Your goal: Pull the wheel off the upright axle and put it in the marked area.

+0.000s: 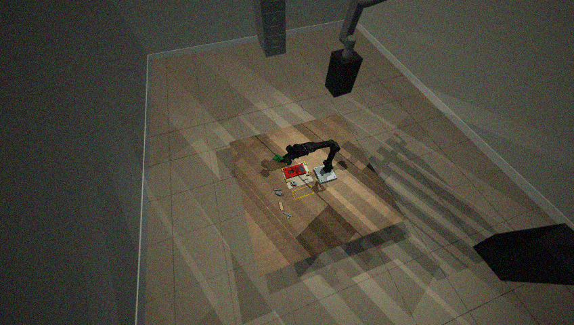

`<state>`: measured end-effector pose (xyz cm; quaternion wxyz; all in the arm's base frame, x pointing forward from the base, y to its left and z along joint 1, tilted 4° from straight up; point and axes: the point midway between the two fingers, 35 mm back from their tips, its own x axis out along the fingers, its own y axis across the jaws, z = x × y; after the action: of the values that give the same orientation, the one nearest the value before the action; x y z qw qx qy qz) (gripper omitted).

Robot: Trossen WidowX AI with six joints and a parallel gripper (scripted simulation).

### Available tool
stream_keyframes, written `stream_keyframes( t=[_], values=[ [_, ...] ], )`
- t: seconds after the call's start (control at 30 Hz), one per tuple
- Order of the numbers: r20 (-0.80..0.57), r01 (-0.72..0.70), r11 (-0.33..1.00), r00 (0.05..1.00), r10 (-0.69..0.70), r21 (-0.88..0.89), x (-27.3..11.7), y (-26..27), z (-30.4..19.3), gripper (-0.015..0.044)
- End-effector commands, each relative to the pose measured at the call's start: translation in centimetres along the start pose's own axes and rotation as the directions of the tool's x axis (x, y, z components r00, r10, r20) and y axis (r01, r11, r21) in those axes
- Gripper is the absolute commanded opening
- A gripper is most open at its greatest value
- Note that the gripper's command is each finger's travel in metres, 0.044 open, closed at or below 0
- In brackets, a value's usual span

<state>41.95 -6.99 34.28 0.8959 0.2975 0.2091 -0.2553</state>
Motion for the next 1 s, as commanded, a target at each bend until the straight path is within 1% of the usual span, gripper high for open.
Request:
stream_keyframes(
  t=[0.0, 0.17, 0.33, 0.5, 0.57, 0.6, 0.97],
  values=[
    [-0.193, 0.035, 0.982, 0.979, -0.071, -0.186, 2.8, -0.5, -5.3, 0.0300],
    [-0.385, 0.034, 0.931, 0.904, -0.183, -0.363, 4.7, -2.1, -11.2, 0.0300],
    [-0.537, -0.037, 0.859, 0.794, -0.285, -0.511, 5.5, -3.4, -16.4, 0.0300],
    [-0.673, -0.176, 0.762, 0.617, -0.408, -0.624, 5.4, -5.2, -22.0, 0.0300],
    [-0.707, -0.235, 0.728, 0.547, -0.449, -0.644, 5.1, -5.9, -23.7, 0.0300],
    [-0.715, -0.251, 0.720, 0.527, -0.459, -0.647, 5.0, -6.0, -24.2, 0.0300],
    [-0.717, -0.256, 0.717, 0.521, -0.463, -0.649, 5.3, -6.6, -23.7, 0.0300]
  ],
)
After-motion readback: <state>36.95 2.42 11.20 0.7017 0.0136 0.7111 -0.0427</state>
